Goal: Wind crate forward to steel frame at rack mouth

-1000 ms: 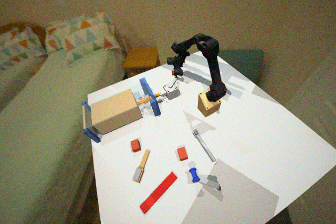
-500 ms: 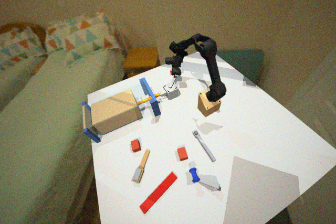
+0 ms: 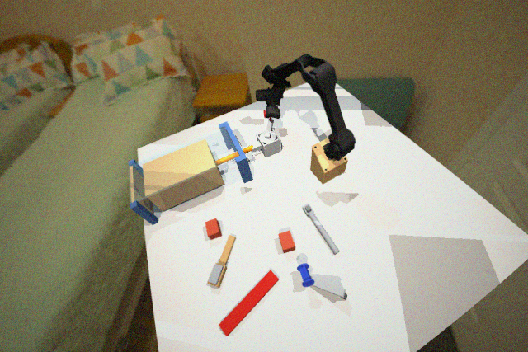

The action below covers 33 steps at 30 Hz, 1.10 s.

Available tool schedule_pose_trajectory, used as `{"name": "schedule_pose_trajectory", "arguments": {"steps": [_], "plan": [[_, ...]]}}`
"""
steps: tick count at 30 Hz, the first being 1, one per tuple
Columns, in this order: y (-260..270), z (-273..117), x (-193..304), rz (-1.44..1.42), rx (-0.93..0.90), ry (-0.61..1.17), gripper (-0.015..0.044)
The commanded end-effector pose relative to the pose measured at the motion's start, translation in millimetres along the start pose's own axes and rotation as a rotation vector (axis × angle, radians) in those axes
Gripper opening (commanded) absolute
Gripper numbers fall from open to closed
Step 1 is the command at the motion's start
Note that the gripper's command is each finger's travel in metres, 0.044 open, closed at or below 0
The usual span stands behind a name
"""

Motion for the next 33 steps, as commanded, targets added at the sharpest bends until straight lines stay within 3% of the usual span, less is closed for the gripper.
{"name": "schedule_pose_trajectory", "arguments": {"steps": [1, 33], "plan": [[1.6, 7.3, -10.4, -0.017, -0.003, -0.012, 0.0], [13.1, 20.9, -39.4, -0.018, -0.005, -0.014, 0.0]]}}
Point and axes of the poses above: the point midway between the two fingers, 35 mm back from their tips, its own z axis out along the fingers, its own y axis across the jaws, x = y × z, the point moved 10 cm from there along -z, back along the fingers, and after that the axes turned 13 degrees about z, right-handed, at the moved point
